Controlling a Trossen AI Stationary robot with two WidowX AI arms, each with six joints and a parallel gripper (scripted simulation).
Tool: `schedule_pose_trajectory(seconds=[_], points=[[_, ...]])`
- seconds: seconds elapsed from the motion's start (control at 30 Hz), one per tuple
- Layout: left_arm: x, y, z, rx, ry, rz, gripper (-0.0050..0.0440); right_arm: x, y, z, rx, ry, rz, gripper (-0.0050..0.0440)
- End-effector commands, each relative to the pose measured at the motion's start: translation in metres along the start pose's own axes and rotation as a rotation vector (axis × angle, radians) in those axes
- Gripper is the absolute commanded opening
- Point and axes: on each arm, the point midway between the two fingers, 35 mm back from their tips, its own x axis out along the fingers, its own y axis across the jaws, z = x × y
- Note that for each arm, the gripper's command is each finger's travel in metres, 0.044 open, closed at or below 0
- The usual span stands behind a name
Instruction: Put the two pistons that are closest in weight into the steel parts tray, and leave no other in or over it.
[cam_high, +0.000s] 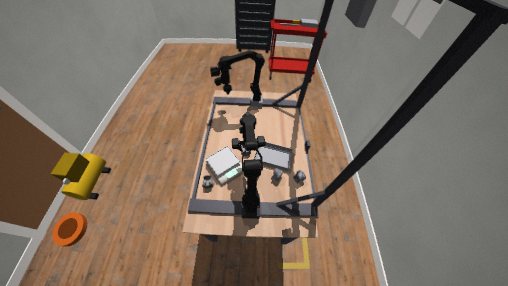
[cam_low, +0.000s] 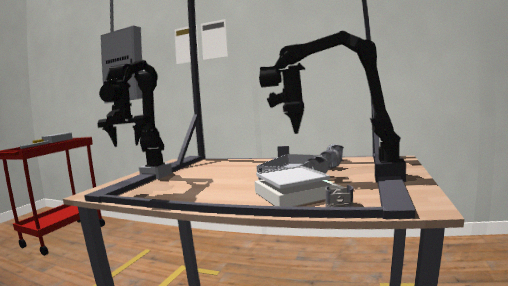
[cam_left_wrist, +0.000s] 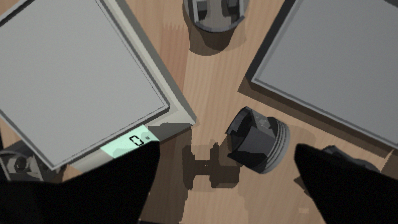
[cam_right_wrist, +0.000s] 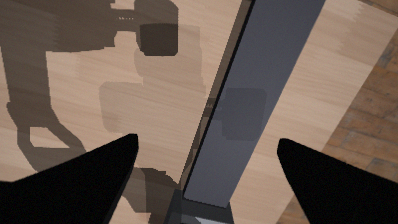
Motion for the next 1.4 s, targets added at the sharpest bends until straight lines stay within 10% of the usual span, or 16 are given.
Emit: schedule_pose_trajectory(seconds=[0.0,0.93,1.37], points=[[-0.012,0.018,-0.002,-0.087,-0.045,-0.003,0.0378,-0.008,0.0,0.005,0.001,-0.032,0.002,0.04],[-0.007,0.138,-0.045,-0.415,-0.04,0.006,0.0378,-0.008,0.0,0.005,0.001,-0.032,0.002,0.04],[-0.005,0.081,-0.052,-0.115,-0.037,0.003,0.0378,-0.008,0.0,0.005,0.001,-0.032,0.002,0.04]])
